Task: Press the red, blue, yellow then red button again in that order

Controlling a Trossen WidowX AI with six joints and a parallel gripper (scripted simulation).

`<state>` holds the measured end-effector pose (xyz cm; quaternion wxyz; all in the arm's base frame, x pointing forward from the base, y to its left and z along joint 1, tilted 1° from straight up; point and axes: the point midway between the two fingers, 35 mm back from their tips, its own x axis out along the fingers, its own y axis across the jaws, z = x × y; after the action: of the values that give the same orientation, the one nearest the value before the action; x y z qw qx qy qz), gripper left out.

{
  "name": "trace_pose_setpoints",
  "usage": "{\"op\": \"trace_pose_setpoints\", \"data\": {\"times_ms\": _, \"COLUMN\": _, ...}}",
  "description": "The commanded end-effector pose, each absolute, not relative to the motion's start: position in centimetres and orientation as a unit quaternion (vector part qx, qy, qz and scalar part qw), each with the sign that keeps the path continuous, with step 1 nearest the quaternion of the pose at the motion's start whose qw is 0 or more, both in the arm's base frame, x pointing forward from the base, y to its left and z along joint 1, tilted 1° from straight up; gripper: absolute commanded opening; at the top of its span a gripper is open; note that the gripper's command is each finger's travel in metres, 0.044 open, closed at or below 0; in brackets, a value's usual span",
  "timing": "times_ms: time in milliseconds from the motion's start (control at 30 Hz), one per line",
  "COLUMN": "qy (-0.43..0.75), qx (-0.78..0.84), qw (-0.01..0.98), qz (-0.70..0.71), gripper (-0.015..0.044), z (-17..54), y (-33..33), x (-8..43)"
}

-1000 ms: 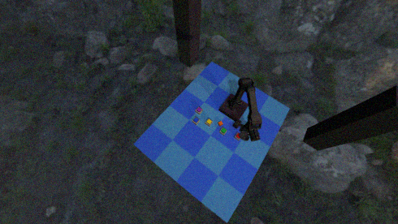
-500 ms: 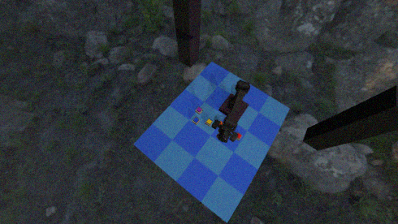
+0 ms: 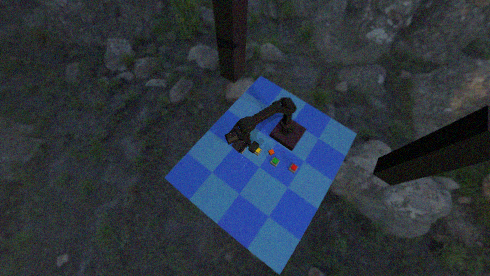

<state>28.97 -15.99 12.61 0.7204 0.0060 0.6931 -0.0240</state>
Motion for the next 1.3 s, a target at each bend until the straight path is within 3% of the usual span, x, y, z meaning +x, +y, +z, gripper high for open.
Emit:
{"op": "trace_pose_setpoints", "data": {"times_ms": 0, "qy": 0.692, "qx": 0.0, "qw": 0.722, "qz": -0.018, "gripper": 0.002, "z": 12.7, "y": -18.0, "x": 28.3}}
{"op": "trace_pose_setpoints", "data": {"times_ms": 167, "qy": 0.692, "qx": 0.0, "qw": 0.722, "qz": -0.018, "gripper": 0.002, "z": 12.5, "y": -18.0, "x": 28.3}}
{"op": "trace_pose_setpoints", "data": {"times_ms": 333, "qy": 0.692, "qx": 0.0, "qw": 0.722, "qz": -0.018, "gripper": 0.002, "z": 6.8, "y": -18.1, "x": 28.5}}
{"op": "trace_pose_setpoints", "data": {"times_ms": 1267, "qy": 0.692, "qx": 0.001, "qw": 0.721, "qz": -0.017, "gripper": 0.002, "z": 3.1, "y": -18.2, "x": 28.6}}
